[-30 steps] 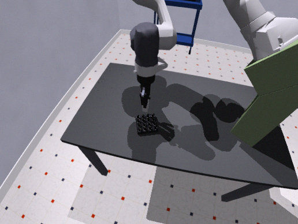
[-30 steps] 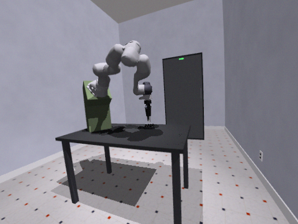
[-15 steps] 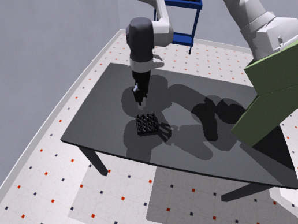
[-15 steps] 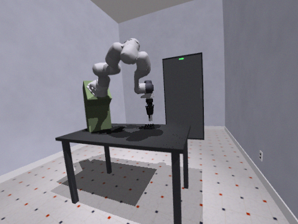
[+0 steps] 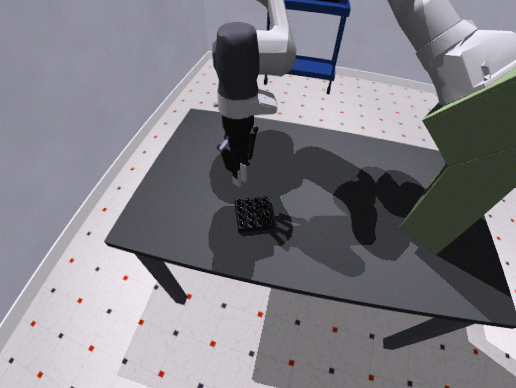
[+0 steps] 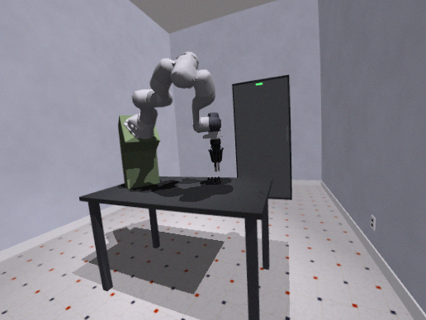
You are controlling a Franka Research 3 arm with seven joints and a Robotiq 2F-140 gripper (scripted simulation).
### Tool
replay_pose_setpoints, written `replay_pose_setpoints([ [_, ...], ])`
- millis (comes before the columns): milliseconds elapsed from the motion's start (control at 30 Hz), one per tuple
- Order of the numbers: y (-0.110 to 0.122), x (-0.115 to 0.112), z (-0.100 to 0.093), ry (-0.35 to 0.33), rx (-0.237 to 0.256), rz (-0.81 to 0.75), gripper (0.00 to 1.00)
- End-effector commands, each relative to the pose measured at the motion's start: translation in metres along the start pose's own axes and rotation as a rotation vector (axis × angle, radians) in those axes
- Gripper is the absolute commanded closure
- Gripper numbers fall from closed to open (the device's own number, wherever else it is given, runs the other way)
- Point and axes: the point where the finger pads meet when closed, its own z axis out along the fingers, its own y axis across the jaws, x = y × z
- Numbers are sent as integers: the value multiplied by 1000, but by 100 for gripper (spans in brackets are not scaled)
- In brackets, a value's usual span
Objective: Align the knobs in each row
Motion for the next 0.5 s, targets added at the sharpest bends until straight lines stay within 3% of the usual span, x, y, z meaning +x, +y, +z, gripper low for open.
replay_pose_setpoints([
  [0,5,-3,-4,1,-17,155,88],
  [467,11,-17,-15,4,-32,350,88],
])
